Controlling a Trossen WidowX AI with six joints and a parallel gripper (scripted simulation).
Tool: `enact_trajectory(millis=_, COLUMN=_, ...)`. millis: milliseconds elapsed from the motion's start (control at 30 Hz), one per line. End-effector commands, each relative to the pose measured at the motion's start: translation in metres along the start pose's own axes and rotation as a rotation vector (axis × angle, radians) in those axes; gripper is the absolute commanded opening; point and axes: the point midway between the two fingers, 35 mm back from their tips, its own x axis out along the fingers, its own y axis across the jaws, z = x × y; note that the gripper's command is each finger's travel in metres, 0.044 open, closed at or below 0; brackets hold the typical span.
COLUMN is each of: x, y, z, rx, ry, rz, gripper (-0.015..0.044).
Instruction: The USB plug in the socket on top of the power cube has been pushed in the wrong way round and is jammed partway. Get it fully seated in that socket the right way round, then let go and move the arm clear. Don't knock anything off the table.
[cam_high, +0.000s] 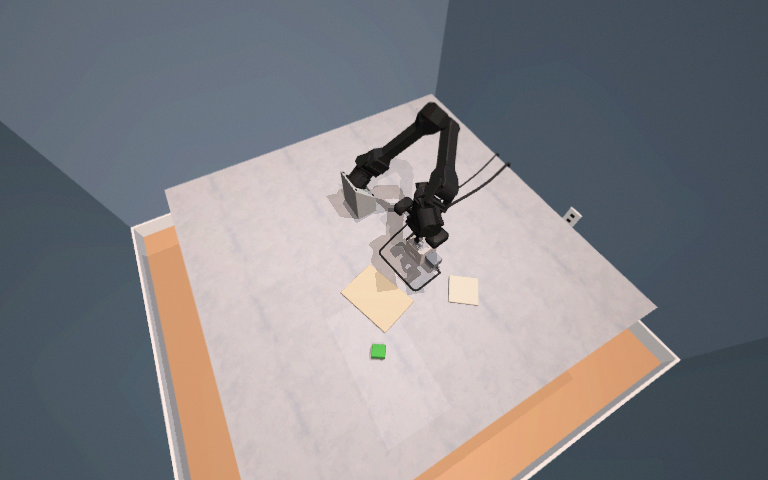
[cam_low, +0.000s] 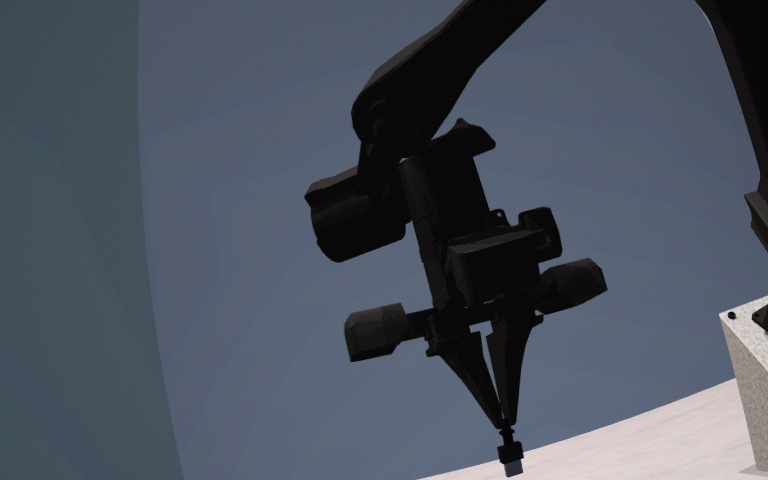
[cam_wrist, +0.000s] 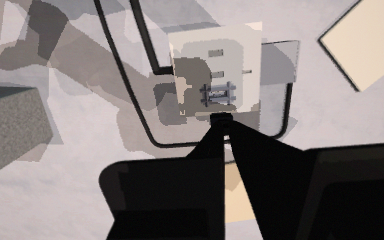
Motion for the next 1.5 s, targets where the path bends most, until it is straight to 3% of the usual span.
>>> enact_trajectory(millis=0, x=0.0005, y=0.0, z=0.0005, rx=-0.003, ry=-0.006, rz=-0.001, gripper=0.0)
enact_trajectory(millis=1467, x=0.0056, y=-0.0006, z=0.0028, rx=-0.006, ry=-0.043, rz=-0.002, gripper=0.0)
